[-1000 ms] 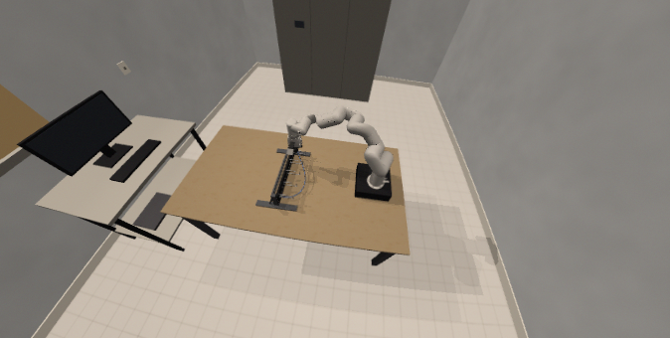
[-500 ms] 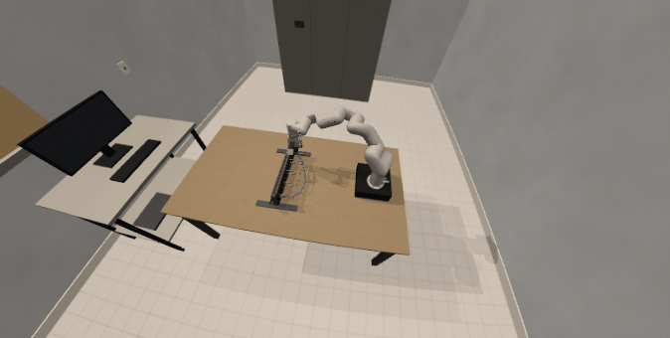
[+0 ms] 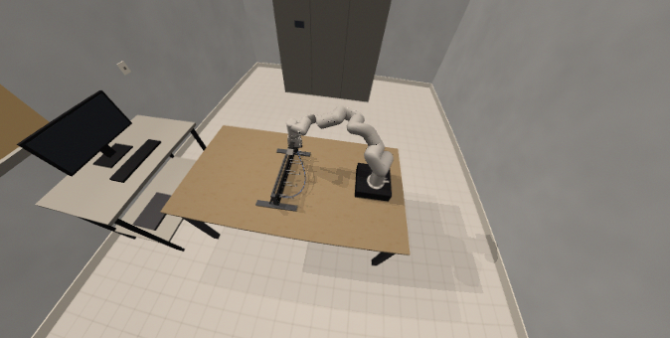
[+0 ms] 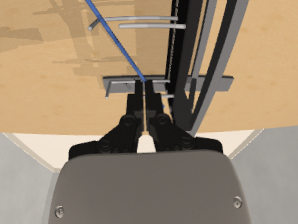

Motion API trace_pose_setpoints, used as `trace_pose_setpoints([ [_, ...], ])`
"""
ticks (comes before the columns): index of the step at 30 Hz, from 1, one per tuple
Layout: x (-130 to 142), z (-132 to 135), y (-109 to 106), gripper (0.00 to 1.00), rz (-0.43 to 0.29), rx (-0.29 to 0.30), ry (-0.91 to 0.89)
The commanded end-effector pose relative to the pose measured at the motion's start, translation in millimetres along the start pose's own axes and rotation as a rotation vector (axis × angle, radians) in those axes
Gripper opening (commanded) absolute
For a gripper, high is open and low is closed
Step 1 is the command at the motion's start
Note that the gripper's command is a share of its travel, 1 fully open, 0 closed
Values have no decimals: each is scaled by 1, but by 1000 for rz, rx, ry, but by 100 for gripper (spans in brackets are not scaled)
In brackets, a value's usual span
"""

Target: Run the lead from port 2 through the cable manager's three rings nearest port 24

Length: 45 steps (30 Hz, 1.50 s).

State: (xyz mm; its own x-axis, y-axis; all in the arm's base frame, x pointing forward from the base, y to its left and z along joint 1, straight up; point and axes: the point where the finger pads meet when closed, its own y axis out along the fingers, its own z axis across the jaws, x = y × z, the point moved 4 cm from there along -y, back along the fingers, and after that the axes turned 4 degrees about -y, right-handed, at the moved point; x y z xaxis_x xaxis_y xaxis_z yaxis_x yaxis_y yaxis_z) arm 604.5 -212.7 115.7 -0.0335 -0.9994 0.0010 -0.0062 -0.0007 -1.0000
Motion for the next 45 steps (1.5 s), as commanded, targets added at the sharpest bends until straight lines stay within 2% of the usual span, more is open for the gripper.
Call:
trace_pose_setpoints([
  [1,0,1,-3,0,-2,5,0],
  [13,-5,1,-3,0,-2,5,1],
  [16,-44,-6,-4,0,-1,5,8],
  [22,-90,-20,-5,0,-1,5,14],
  [24,-90,-20,-5,0,-1,5,14],
  [25,-113,-28,-5,0,0,5,16],
  [30,-141,-42,-5,0,0,5,19],
  [39,-204,-82,-3,0,-1,5,21],
  [44,-216,-91,-2,0,-1,5,21],
  [45,-216,-91,-2,33,-1,5,21],
])
